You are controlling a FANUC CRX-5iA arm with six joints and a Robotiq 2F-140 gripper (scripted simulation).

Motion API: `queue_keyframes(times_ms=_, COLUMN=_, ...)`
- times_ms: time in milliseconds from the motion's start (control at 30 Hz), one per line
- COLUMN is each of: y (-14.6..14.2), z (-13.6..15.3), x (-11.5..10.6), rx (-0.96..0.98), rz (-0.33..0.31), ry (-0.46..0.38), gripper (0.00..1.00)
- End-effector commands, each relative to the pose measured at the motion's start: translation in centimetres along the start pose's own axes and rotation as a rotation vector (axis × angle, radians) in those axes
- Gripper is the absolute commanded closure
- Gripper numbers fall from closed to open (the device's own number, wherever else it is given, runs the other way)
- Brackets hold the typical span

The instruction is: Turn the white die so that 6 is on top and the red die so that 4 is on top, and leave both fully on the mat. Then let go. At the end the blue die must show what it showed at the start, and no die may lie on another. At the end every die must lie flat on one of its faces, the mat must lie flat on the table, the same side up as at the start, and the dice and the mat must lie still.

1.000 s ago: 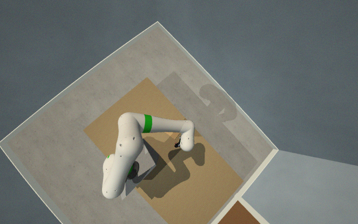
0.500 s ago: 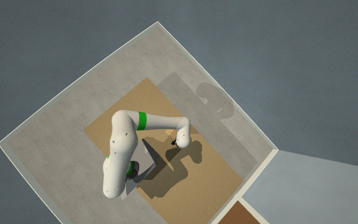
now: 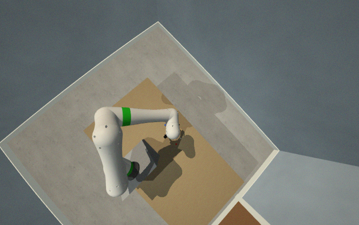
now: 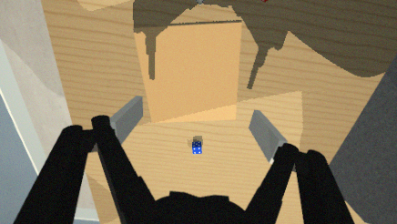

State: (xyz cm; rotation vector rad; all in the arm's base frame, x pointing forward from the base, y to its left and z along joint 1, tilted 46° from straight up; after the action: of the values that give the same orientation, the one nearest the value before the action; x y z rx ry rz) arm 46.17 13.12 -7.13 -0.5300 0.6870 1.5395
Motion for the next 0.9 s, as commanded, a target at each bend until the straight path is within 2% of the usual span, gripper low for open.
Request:
queue_keyframes(times_ms=0, y=0.5, z=2.5, x=-0.1, rx=0.002, rz=-0.002, ry=0.005, gripper=0.00)
queue_keyframes(times_ms=167, y=1.2, z=5.5, x=-0.1, rx=0.002, rz=-0.002, ry=0.005, gripper=0.00)
queue_keyframes(times_ms=300, y=1.5, z=6.9, x=-0.1, rx=0.002, rz=-0.002, ry=0.005, gripper=0.00)
queue_keyframes(times_ms=867, y=1.6, z=7.3, x=-0.1, rx=0.002, rz=-0.002, ry=0.005, gripper=0.00)
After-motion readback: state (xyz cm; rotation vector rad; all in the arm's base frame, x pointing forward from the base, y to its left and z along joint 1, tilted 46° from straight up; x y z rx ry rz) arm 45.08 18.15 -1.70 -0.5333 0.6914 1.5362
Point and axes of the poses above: the point where the finger pads meet when closed, its own x axis out along the fingers, its own y axis across the jaws, z = x × y, the point moved 8 cm from there along -x, back along the fingers, and after that the axes turned 7 degrees about x, right-handed, at the moved point
